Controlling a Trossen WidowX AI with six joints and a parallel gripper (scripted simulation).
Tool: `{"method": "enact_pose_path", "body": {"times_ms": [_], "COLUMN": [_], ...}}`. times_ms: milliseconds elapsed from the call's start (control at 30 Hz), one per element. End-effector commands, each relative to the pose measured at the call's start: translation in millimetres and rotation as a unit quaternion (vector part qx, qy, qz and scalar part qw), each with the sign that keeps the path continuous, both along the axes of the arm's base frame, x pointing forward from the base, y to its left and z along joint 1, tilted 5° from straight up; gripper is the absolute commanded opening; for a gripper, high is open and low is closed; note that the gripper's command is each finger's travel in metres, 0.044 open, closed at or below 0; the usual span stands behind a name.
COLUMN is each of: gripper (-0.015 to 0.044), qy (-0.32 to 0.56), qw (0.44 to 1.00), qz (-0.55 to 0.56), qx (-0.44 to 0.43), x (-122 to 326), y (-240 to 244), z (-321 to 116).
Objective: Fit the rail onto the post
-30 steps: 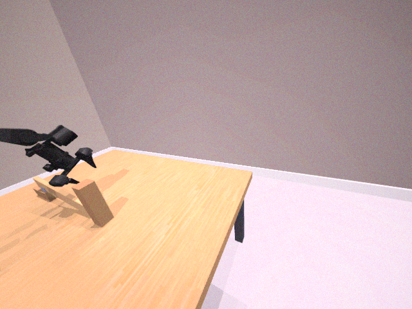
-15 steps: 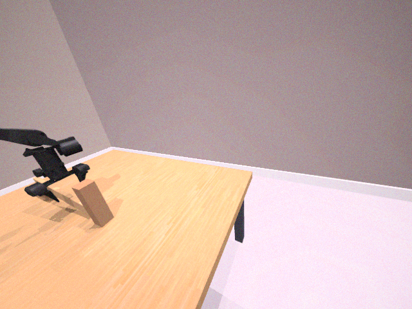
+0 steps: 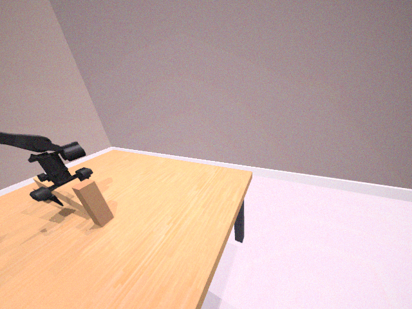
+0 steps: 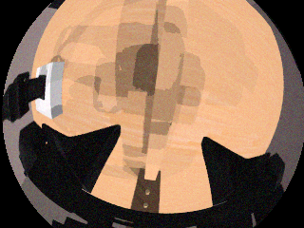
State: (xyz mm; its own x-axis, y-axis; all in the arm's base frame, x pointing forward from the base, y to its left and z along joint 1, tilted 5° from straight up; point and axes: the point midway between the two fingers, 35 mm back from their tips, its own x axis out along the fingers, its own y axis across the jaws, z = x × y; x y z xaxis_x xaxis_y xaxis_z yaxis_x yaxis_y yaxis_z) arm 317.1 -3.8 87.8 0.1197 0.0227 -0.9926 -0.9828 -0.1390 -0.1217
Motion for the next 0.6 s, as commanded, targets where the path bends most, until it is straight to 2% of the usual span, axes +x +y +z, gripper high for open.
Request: {"method": "enact_pose_path", "body": {"times_ms": [0, 567], "gripper": [0.044, 0.044], "qy": [0.004, 0.005], "qw": [1.0, 1.0], "qz": [-0.002, -0.002], "qx": [-0.002, -0.002], "x": [-0.6, 1.0], "y": [-0.5, 0.4], "z": [-8.1, -35.1]}}
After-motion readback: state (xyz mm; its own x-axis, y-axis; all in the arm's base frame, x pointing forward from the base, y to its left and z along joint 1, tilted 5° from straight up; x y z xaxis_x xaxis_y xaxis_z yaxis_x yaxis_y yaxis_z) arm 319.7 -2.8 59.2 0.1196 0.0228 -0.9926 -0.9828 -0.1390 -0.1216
